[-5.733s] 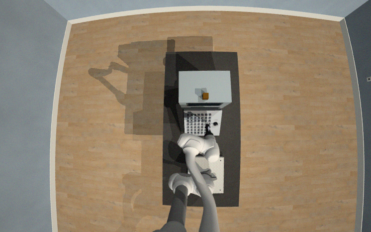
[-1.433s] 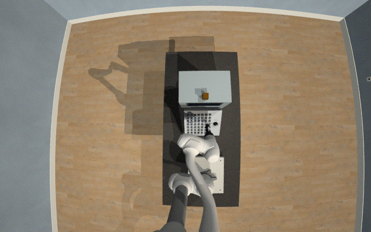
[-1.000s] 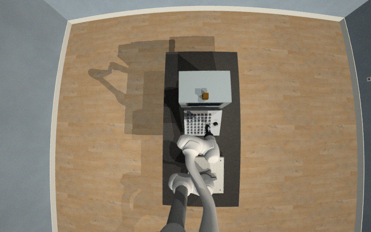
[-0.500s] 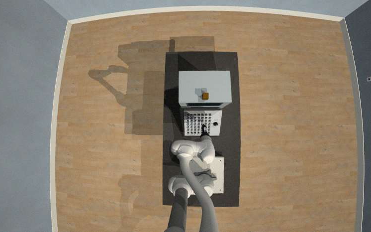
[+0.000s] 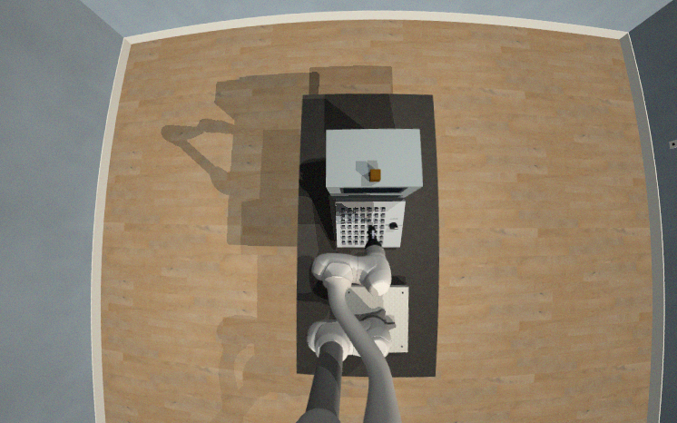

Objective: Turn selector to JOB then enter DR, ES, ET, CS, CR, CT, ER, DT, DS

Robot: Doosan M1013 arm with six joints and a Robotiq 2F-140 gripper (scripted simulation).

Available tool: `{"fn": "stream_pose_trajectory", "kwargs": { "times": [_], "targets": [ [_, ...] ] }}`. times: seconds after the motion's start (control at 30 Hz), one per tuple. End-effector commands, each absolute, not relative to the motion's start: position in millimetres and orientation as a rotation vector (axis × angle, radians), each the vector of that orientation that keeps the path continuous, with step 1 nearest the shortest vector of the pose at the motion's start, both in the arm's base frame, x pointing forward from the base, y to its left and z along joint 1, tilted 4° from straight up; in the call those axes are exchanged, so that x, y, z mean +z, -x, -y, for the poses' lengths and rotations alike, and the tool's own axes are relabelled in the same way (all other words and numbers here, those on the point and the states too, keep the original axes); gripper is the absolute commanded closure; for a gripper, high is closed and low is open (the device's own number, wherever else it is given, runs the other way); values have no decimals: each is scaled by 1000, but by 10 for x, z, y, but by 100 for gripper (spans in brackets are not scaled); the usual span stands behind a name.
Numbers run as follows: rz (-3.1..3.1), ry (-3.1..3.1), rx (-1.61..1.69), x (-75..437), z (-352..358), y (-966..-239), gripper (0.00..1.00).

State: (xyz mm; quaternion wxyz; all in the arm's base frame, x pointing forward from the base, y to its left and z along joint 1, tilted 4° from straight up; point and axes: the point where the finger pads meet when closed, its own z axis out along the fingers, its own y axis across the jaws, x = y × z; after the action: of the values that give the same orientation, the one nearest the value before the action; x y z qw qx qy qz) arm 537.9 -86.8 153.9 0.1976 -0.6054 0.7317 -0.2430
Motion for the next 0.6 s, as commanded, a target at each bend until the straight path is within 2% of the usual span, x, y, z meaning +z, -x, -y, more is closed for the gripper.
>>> {"fn": "stream_pose_trajectory", "kwargs": {
  "times": [0.0,0.57],
  "targets": [
    [-2048,1694,-680,1509,873,-5402,100],
    [-2048,1694,-680,1461,880,-5437,100]
  ]
}}
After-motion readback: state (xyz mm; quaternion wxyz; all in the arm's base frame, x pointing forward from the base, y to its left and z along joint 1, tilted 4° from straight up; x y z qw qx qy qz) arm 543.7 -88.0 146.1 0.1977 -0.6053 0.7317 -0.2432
